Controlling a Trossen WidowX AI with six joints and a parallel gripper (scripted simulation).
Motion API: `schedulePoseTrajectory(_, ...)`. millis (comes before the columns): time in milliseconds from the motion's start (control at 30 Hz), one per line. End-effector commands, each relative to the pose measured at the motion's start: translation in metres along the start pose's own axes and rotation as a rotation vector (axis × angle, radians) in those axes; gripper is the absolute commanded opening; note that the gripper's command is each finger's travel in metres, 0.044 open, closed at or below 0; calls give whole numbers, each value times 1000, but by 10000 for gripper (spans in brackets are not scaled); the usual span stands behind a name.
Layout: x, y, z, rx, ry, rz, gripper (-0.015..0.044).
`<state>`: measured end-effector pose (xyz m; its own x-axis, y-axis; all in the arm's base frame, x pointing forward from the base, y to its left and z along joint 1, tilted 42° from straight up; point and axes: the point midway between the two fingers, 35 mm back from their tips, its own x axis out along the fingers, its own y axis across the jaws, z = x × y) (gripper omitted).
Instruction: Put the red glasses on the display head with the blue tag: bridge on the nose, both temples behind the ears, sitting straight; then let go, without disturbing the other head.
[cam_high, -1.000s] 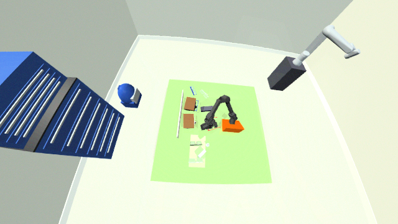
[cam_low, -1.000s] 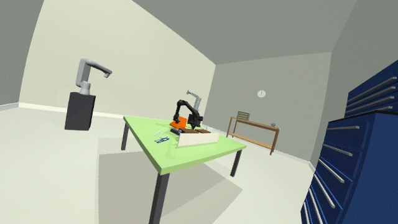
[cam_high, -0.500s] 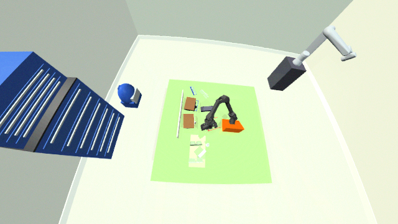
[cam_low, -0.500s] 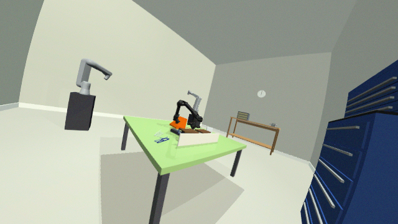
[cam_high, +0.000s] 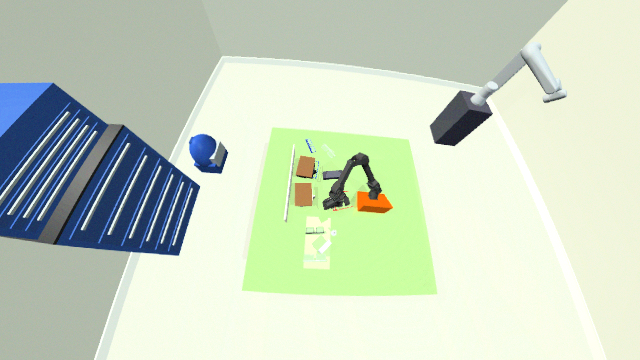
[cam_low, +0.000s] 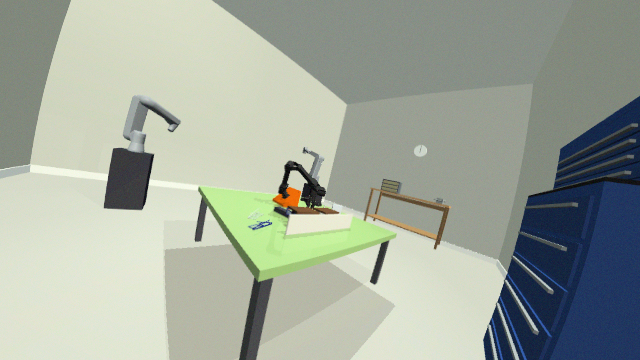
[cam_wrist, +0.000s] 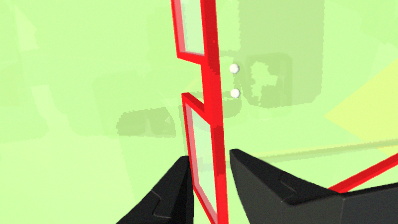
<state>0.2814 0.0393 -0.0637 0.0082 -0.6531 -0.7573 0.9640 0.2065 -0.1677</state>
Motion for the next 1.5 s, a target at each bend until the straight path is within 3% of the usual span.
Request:
schedulePoseTrajectory(0, 0, 0, 0, 0, 0, 1, 107)
schedulePoseTrajectory(1000, -10, -14, 0, -9, -5, -6, 107)
schedulePoseTrajectory(1267, -56, -2, 0, -9, -3, -5, 107)
schedulePoseTrajectory(1400, -58, -2, 0, -9, -3, -5, 107)
schedulePoseTrajectory(1467, -53, -2, 0, -15, -7, 3, 160)
